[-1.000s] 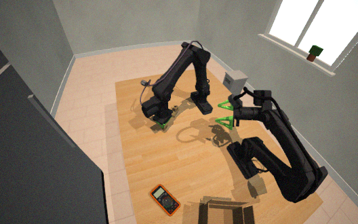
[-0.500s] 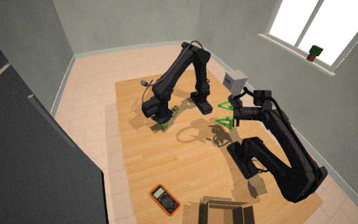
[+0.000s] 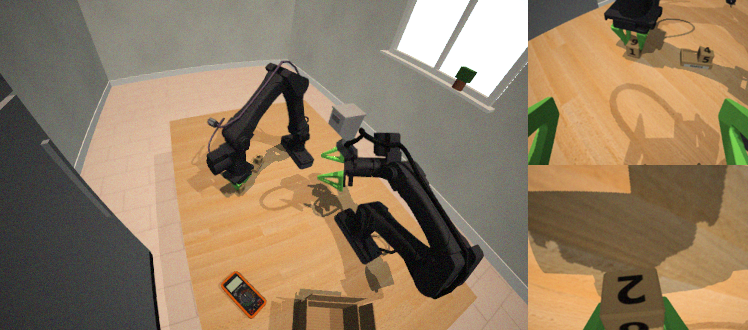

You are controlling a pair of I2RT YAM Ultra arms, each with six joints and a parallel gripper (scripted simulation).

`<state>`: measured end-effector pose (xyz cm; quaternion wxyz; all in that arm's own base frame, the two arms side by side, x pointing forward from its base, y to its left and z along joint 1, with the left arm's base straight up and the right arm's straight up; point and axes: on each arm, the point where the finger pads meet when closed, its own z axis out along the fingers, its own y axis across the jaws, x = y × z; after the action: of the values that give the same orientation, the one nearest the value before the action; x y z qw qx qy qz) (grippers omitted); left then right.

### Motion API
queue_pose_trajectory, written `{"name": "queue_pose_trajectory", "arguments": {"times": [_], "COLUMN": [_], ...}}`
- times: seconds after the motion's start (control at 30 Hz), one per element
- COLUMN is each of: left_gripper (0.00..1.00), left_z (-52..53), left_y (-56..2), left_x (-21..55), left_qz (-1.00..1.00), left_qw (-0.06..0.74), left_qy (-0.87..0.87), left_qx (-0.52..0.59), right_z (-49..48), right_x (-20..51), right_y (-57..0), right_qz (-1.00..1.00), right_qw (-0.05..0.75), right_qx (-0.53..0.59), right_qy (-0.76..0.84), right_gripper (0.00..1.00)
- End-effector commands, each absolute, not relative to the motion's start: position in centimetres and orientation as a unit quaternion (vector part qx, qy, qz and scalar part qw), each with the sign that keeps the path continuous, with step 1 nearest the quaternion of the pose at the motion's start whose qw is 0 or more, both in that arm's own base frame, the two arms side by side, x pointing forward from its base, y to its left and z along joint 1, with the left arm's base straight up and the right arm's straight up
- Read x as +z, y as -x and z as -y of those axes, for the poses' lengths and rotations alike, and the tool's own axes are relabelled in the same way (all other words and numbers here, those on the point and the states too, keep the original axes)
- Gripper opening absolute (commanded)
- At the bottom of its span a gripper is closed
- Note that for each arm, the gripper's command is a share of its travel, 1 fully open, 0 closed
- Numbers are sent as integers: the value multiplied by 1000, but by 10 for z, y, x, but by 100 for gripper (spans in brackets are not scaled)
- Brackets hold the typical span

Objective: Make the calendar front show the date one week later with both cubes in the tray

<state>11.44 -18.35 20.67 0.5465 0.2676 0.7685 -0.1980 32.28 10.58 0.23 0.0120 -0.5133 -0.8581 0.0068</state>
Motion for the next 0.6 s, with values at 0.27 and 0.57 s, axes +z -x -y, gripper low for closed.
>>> {"name": "queue_pose_trajectory", "arguments": {"times": [0.27, 0.57], "left_gripper": [100, 100], "left_z": [184, 184], "left_y": [-115, -115], "left_x": [215, 215], "left_qz": [-766, -766], "left_qw": [552, 552], "left_qy": [-260, -260], "left_qx": [-201, -201], "right_z": [-105, -105], "right_x": [4, 0], "right_y": [-328, -325], "right_qz": [854, 854], "right_qw": [-1, -1], "right_qx": [-6, -6], "right_qy": [521, 521], "right_gripper": [26, 26]}}
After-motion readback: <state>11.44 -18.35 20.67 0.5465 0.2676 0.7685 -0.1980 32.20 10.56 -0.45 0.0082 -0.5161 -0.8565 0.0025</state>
